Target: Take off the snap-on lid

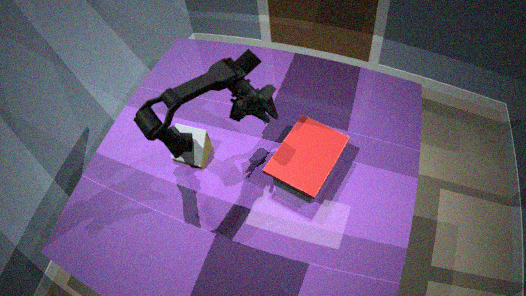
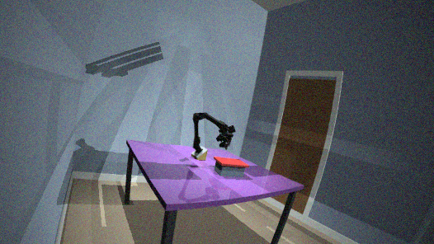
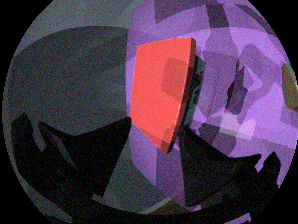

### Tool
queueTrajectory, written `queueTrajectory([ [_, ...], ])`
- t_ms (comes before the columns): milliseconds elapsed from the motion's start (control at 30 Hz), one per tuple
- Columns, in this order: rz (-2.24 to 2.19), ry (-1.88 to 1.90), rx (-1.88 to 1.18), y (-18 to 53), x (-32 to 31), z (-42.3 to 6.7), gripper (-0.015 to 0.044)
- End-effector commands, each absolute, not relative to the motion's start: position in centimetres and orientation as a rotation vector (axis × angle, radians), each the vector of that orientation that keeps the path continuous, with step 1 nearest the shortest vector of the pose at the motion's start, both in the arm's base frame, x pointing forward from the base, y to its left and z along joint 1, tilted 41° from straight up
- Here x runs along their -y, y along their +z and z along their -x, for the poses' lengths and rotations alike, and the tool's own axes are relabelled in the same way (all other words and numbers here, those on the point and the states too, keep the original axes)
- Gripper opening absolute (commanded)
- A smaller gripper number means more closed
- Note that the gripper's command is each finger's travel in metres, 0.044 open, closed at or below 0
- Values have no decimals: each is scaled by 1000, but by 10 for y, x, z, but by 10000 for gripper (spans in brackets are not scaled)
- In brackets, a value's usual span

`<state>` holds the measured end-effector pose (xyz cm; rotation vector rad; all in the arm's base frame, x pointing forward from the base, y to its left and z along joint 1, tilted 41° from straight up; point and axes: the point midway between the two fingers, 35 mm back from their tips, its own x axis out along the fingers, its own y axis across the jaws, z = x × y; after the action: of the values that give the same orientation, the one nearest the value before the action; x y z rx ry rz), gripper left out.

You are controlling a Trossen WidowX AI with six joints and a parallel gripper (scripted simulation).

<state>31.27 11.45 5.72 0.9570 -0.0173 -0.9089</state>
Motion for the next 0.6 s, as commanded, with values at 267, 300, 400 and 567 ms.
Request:
queueTrajectory([
  [267, -936, -903, 14, 19, -83, -306, 235],
  [300, -936, -903, 14, 19, -83, -306, 235],
  [400, -936, -903, 14, 19, -83, -306, 235],
  [567, -937, -906, 11, 17, -81, -308, 235],
])
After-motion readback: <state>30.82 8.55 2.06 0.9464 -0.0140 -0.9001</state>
